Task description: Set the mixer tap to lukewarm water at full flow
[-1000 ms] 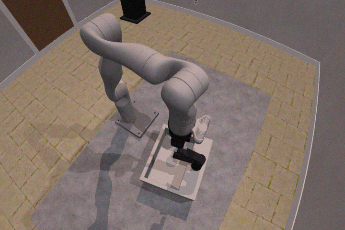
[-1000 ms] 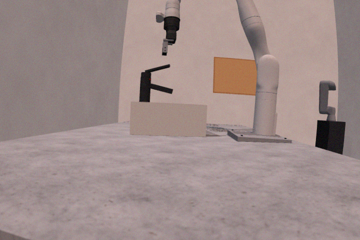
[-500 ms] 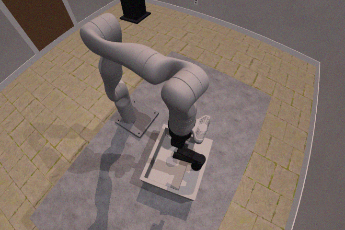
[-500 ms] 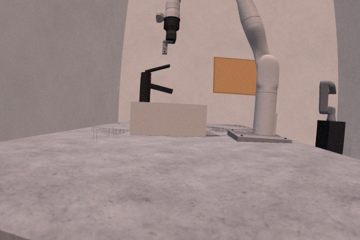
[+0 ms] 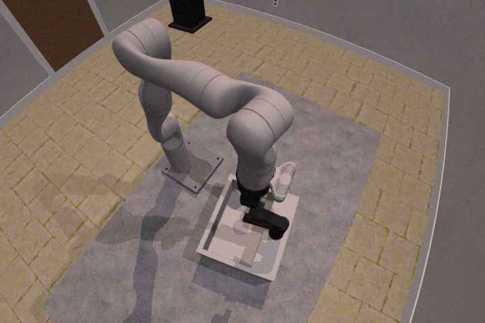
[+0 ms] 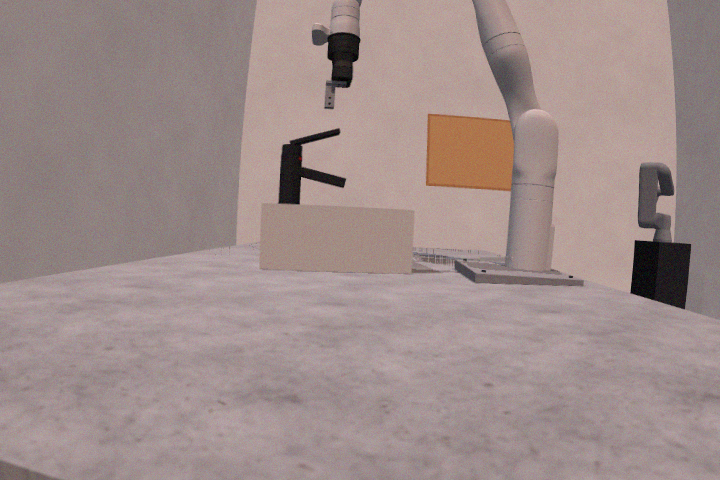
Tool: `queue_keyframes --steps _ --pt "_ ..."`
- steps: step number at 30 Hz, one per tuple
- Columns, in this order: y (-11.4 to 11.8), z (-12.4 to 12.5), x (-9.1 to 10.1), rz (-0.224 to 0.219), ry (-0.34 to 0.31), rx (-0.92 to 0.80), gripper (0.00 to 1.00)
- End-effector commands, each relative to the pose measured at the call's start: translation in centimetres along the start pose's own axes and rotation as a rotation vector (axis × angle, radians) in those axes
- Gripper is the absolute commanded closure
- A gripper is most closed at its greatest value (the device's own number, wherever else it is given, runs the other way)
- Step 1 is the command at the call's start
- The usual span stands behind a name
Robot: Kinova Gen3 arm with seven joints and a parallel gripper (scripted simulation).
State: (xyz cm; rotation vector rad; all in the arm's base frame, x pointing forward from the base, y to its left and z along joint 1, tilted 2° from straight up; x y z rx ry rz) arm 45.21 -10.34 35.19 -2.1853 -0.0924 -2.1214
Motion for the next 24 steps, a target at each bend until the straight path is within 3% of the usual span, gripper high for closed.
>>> queue_keyframes --steps 1,24 --pt "0.0 0.01 0.09 -0.001 0.002 0.0 1.0" --pt "0.2 0.11 0.07 0.001 0.001 -0.074 1.0"
Point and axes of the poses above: the point where the finger pads meet when closed, its own x axis back along the fingers, its own y axis across the jaws, z = x × y, the point moved 1 cm from there along x, back along the fingers, and after that the axes turned 4 degrees about -x, right-handed, at the moved point
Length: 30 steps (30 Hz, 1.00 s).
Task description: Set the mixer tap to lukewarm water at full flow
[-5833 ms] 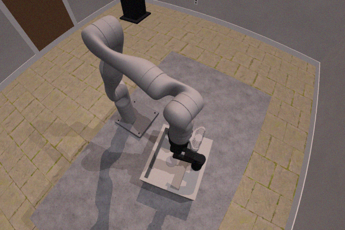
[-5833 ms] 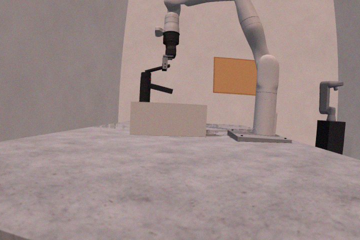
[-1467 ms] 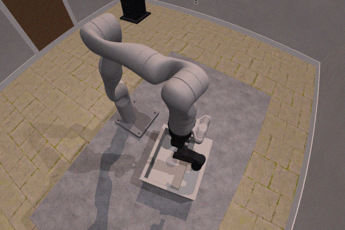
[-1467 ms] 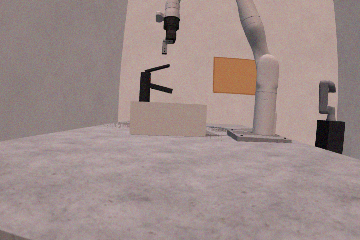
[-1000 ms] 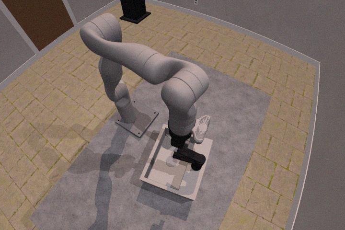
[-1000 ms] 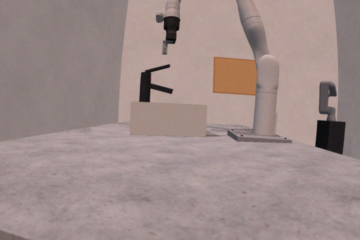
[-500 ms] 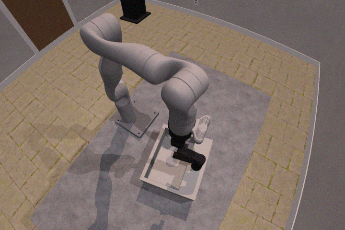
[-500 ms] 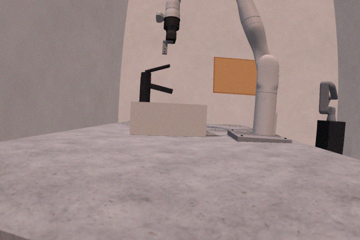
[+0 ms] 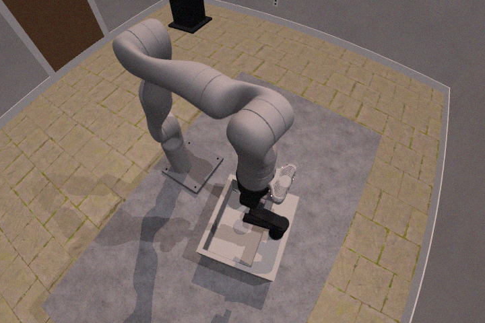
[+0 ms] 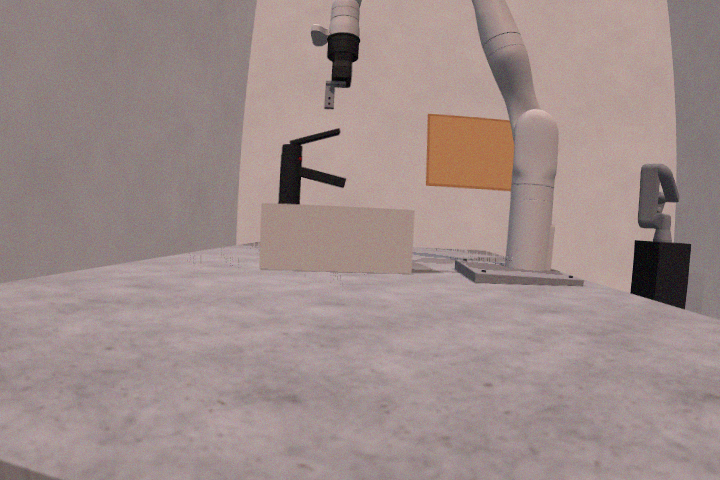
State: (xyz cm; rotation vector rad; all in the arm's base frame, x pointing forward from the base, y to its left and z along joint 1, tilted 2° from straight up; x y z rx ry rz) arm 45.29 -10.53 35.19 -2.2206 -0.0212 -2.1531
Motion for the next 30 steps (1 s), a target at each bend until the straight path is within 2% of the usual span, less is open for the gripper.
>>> queue_keyframes --steps 1,12,30 --pt "0.0 0.1 0.1 0.0 0.001 -0.018 1.0" --pt "0.3 0.2 0.0 0.002 0.0 -0.138 1.0" --pt "1.2 0.5 0.0 0.007 -0.006 -0.501 1.0"
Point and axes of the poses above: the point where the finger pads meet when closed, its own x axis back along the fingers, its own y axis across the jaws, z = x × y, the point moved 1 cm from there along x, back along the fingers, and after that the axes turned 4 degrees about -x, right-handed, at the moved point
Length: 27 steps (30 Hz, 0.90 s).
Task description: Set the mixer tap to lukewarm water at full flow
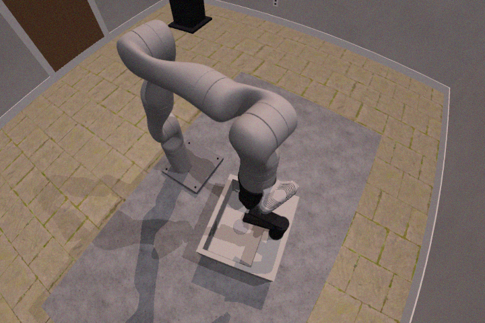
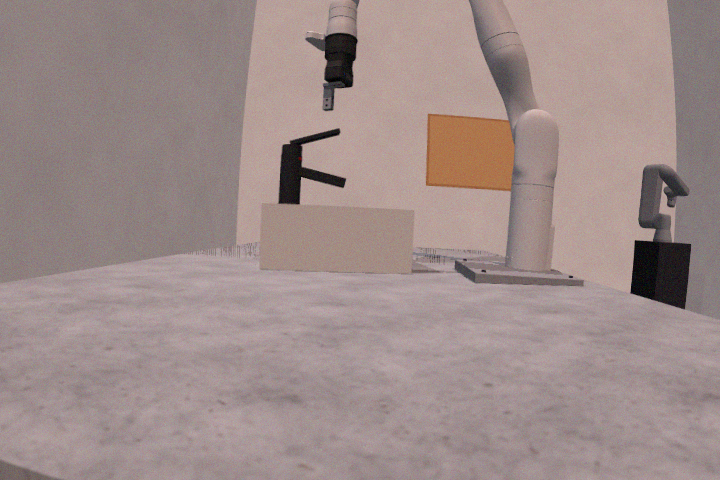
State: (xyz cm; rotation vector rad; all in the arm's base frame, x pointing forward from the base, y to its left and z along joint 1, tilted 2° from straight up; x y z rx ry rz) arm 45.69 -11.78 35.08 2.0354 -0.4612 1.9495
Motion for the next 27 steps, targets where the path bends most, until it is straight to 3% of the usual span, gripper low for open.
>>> queue_keyframes --steps 1,11,13,27 --pt "0.0 0.1 0.0 -0.001 0.0 -0.055 1.0" --pt "0.6 0.4 0.0 0.001 -0.004 -0.374 1.0" --pt "0.6 0.4 0.0 0.001 -0.004 -0.374 1.0" --pt "1.3 0.3 0.0 0.0 -0.007 -0.886 1.0"
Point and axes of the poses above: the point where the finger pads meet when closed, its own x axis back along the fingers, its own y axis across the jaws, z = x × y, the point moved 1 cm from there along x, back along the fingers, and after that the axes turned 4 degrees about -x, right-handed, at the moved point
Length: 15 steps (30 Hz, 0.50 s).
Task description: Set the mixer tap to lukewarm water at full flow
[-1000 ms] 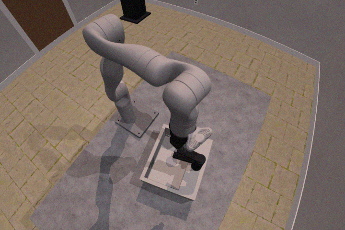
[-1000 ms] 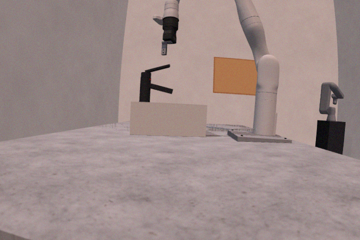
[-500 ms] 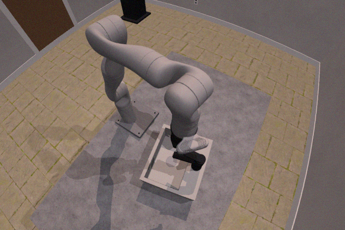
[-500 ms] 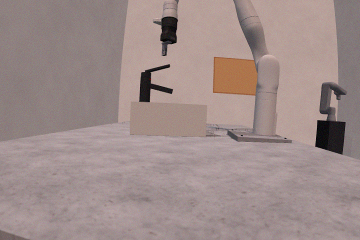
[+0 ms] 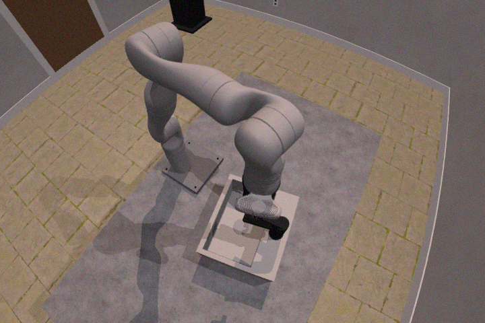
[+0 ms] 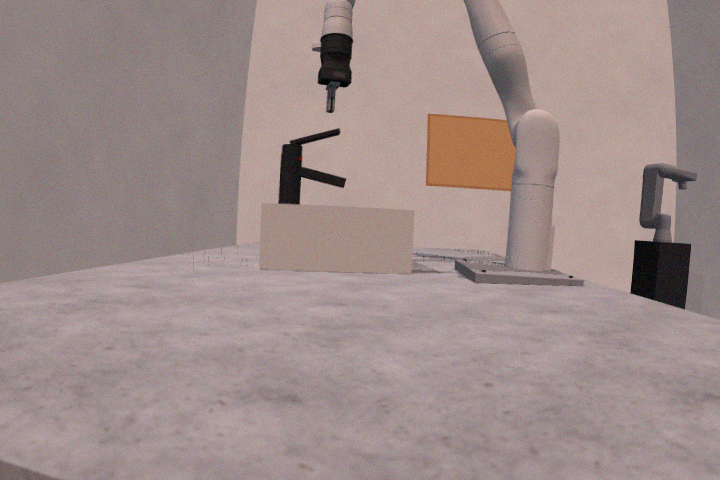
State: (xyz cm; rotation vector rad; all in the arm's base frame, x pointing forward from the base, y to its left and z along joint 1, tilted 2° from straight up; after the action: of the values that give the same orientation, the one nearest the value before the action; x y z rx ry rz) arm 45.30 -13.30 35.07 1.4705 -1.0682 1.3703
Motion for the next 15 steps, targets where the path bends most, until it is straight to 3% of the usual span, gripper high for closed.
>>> queue_keyframes --steps 1,3,15 --pt "-0.16 -0.16 0.01 -0.001 0.002 -0.073 1.0" --pt "-0.16 -0.16 0.01 -0.001 0.002 -0.073 1.0" --pt "0.3 -0.34 0.12 0.0 0.003 -0.529 1.0"
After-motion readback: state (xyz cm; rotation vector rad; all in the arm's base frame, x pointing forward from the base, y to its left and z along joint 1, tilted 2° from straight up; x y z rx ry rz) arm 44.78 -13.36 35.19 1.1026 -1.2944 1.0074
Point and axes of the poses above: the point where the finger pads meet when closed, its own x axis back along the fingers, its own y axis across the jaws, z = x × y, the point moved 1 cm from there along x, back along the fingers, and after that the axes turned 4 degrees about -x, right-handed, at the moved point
